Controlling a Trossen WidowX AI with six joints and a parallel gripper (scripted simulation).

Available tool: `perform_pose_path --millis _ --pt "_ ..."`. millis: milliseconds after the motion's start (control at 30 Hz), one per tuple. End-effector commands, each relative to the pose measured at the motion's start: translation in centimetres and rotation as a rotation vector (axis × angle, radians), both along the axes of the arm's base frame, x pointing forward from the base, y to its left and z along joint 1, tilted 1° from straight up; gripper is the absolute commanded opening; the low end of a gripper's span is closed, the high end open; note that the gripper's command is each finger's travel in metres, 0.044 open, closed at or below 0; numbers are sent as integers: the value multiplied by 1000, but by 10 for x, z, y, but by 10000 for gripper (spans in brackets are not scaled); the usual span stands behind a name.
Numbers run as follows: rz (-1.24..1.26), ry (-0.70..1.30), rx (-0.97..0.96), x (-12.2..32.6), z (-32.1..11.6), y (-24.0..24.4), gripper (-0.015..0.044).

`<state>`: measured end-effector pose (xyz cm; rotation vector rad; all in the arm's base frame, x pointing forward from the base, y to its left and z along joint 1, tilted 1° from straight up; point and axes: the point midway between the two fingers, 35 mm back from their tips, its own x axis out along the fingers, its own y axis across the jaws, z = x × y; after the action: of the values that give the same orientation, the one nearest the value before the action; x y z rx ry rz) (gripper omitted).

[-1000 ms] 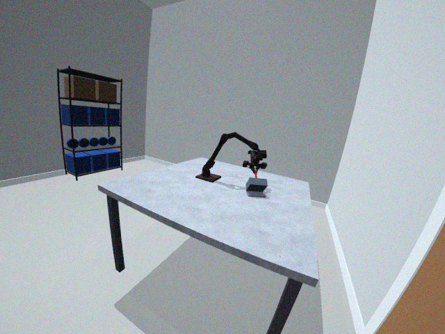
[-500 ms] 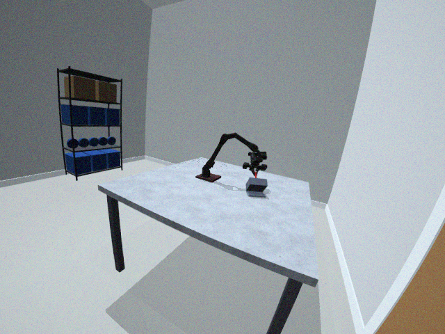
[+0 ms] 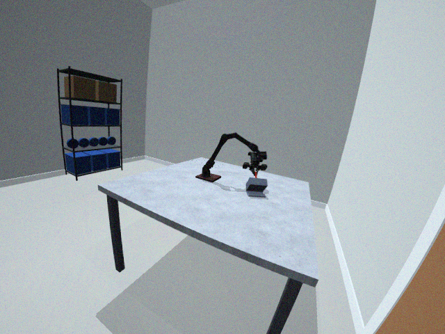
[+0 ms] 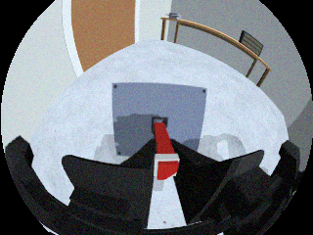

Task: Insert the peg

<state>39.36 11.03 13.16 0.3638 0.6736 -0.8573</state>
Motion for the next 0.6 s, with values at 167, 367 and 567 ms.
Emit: perform_pose_path --millis 167,367,567 --pt "-2 -2 1 0 -2 -2 0" --pt "-2 -2 1 0 -3 -3 0" --pt "-2 -2 1 0 -6 -5 0"
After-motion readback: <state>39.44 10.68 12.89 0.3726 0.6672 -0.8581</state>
